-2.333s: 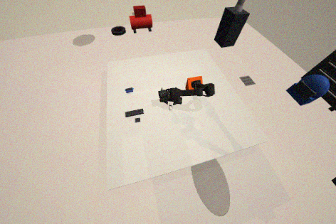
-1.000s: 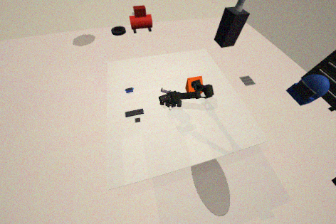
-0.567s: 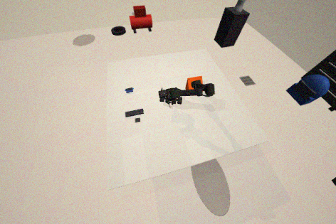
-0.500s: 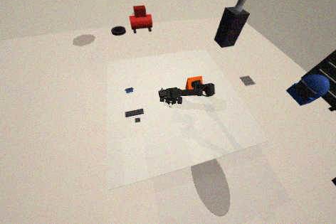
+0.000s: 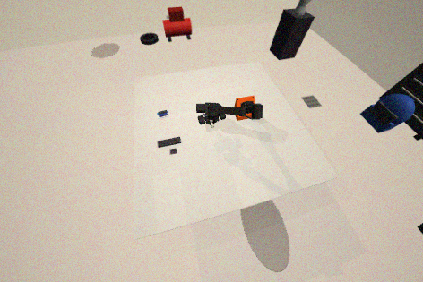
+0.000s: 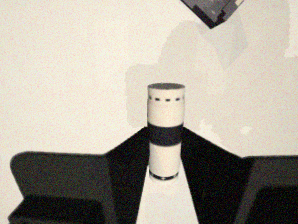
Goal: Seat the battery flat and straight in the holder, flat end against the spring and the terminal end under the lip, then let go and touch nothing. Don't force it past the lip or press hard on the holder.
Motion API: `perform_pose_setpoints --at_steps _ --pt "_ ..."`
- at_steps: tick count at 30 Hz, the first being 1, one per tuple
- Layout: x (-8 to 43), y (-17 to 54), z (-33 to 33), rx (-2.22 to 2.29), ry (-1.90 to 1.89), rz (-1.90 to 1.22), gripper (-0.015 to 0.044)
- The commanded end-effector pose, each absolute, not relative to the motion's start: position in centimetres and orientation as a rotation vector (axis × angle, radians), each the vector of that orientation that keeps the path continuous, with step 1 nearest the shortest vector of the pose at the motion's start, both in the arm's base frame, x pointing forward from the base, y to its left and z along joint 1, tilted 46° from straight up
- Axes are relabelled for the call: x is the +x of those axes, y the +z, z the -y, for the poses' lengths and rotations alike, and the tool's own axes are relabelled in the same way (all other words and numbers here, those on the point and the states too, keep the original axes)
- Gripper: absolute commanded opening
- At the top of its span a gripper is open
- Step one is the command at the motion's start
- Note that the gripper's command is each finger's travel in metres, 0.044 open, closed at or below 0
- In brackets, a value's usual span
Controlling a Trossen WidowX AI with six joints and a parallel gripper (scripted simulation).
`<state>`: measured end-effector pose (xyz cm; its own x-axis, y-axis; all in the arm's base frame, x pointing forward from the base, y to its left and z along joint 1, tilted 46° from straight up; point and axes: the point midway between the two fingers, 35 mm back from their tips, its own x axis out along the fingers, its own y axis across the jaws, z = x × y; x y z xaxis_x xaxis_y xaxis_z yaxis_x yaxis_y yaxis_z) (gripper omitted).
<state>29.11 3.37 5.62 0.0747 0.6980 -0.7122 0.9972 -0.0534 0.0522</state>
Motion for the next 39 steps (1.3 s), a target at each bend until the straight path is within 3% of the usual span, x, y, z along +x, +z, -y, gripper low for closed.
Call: perform_pose_setpoints --at_steps 1,24,39 --pt "29.3 4.7 -1.9 1.727 -0.607 -1.674 0.0075" --pt "26.9 -1.7 6.2 1.177 0.055 -1.630 0.0075" --pt "26.7 -3.0 4.9 1.175 0.154 -1.727 0.0075"
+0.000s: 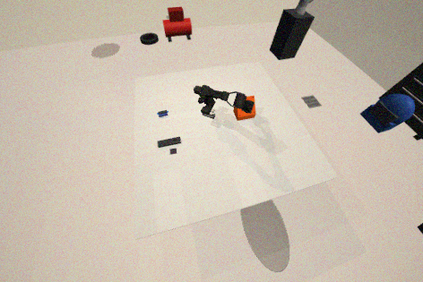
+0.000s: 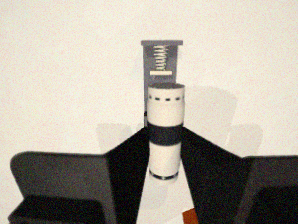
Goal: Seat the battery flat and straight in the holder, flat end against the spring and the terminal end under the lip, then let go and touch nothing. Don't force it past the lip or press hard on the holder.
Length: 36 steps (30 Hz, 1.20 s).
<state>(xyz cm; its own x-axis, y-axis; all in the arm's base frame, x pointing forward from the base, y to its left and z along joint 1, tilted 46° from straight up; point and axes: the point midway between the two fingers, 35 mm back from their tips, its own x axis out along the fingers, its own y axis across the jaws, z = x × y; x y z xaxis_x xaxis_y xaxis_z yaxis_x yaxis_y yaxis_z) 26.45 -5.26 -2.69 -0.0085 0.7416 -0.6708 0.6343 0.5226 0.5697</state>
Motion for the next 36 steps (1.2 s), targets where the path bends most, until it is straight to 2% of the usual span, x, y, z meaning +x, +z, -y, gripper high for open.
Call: perform_pose_setpoints --at_steps 1,36 --pt "26.7 -3.1 4.8 1.177 0.163 -1.741 0.0075" --pt "27.1 -5.2 2.8 1.188 0.330 -1.993 0.0075"
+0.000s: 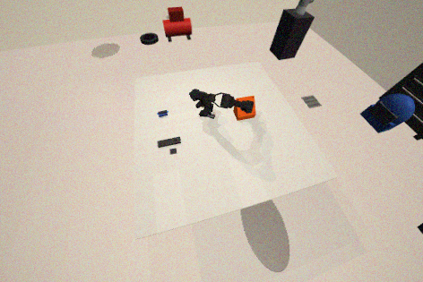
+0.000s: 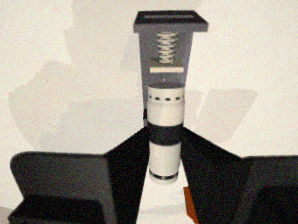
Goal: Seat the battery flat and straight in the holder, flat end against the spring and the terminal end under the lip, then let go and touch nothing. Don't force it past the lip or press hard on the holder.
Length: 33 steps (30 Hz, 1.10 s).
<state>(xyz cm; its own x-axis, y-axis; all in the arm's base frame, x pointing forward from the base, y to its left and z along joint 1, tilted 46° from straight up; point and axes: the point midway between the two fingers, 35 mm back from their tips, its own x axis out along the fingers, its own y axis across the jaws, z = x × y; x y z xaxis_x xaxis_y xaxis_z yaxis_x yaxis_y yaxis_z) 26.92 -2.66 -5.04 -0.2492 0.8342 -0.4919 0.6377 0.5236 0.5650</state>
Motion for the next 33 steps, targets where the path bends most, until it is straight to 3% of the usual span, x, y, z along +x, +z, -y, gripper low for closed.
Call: perform_pose_setpoints --at_steps 1,33 --pt "27.1 -5.2 2.8 1.188 0.335 -1.998 0.0075" --pt "28.1 -6.3 2.8 1.193 0.406 -2.080 0.0075"
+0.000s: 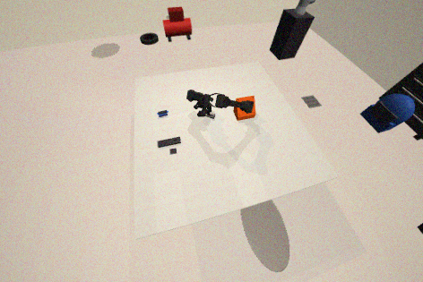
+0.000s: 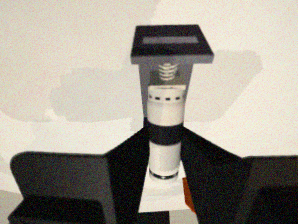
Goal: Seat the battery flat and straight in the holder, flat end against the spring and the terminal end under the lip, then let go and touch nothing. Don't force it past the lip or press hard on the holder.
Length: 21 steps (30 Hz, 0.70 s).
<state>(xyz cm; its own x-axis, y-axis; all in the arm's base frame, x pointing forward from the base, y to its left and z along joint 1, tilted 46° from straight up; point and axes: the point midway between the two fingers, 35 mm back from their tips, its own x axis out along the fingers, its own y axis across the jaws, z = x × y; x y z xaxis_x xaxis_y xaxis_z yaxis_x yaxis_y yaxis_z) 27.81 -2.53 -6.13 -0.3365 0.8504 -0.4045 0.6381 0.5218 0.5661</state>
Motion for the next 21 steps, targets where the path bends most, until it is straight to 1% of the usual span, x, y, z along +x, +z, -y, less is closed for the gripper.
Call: perform_pose_setpoints --at_steps 1,21 --pt "28.19 -6.35 2.79 1.194 0.406 -2.080 0.0075" --pt "29.07 -6.84 3.31 1.189 0.405 -2.085 0.0075"
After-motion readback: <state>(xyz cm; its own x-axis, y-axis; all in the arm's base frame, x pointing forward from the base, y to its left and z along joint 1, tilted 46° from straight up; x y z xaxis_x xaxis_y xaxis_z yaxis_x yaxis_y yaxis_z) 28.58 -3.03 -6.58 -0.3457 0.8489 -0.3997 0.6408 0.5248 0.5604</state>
